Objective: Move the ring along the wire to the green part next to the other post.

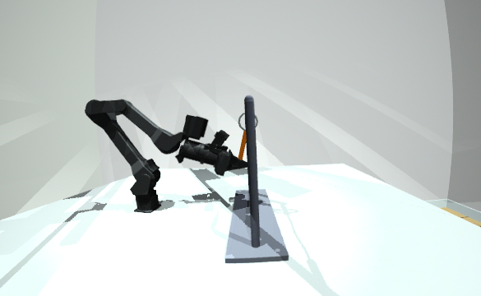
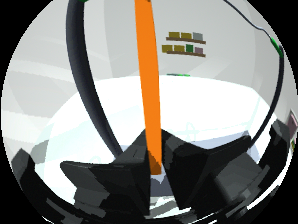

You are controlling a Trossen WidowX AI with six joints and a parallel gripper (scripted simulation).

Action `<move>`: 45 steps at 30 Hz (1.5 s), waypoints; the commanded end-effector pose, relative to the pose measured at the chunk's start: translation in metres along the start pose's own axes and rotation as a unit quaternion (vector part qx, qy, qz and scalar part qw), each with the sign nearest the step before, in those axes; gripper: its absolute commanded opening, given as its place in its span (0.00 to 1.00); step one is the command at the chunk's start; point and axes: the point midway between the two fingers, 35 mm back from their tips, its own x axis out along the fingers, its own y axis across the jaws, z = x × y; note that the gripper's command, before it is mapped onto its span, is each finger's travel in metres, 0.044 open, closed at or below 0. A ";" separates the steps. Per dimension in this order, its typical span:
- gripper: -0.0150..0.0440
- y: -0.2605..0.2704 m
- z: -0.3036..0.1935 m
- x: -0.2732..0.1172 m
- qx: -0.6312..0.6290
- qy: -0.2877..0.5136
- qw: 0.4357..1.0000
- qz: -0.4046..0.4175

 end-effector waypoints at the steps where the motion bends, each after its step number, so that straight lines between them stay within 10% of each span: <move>1: 0.00 -0.001 -0.010 0.002 0.002 0.004 1.000 -0.002; 31: 0.00 -0.001 -0.016 0.004 0.002 0.004 1.000 -0.002; 45: 0.53 0.000 -0.014 0.001 0.000 0.004 1.000 -0.001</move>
